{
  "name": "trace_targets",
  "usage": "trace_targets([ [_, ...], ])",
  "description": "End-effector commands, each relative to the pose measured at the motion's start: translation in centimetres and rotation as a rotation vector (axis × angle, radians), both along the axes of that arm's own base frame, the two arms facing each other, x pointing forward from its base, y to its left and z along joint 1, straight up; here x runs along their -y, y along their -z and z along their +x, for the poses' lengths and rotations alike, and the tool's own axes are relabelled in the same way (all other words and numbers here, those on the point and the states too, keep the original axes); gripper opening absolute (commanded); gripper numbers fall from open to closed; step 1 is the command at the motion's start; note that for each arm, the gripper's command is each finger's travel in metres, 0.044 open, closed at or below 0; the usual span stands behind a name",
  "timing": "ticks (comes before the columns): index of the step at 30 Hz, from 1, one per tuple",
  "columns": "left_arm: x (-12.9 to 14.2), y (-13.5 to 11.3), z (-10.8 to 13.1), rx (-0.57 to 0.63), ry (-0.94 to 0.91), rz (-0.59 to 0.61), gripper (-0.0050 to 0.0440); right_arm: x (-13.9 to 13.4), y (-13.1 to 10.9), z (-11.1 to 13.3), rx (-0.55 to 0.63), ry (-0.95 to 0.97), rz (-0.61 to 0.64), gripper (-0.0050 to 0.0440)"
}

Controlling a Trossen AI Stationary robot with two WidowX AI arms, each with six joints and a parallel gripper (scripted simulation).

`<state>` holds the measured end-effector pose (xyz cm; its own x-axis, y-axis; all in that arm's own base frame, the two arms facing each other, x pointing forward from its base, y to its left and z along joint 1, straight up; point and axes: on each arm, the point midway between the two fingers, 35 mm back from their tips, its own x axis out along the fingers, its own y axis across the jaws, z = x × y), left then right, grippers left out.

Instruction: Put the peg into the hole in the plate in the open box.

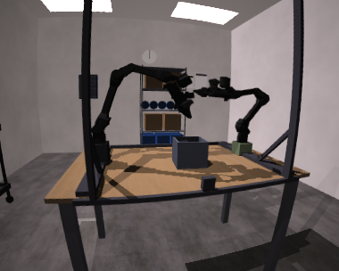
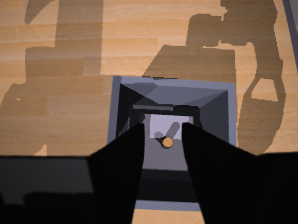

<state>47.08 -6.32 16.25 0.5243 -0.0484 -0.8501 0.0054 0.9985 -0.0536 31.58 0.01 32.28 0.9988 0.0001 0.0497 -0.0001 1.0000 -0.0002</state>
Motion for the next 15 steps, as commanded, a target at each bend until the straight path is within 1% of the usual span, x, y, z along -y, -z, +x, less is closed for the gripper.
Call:
trace_targets([
  [1,-0.9,-3.7,-1.1,0.159,0.005,-0.016,0.0114,0.0,0.0,-0.2,0.003,-0.002,0.005,0.0440],
  [3,-1.3,-4.8,-1.6,0.215,0.005,-0.018,0.0114,0.0,0.0,-0.2,0.003,-0.002,0.005,0.0440],
  [5,-1.3,-4.8,-1.6,0.215,0.005,-0.018,0.0114,0.0,0.0,-0.2,0.003,-0.002,0.005,0.0440],
  [6,-1.5,-5.3,-1.9,0.241,0.005,-0.019,0.0114,0.1,0.0,-0.2,0.001,0.000,0.004,0.0440],
  [7,-1.3,-5.2,-1.2,0.235,0.005,-0.019,0.0114,0.0,0.0,-0.2,0.003,-0.003,0.005,0.0440],
  [10,-1.9,-6.0,-2.6,0.283,0.002,-0.018,0.0114,0.0,0.0,-0.2,0.003,-0.003,0.005,0.0440],
  [15,-3.0,-8.8,-4.4,0.440,-0.002,-0.017,0.0114,0.0,0.0,-0.2,0.003,-0.003,0.006,0.0440],
])
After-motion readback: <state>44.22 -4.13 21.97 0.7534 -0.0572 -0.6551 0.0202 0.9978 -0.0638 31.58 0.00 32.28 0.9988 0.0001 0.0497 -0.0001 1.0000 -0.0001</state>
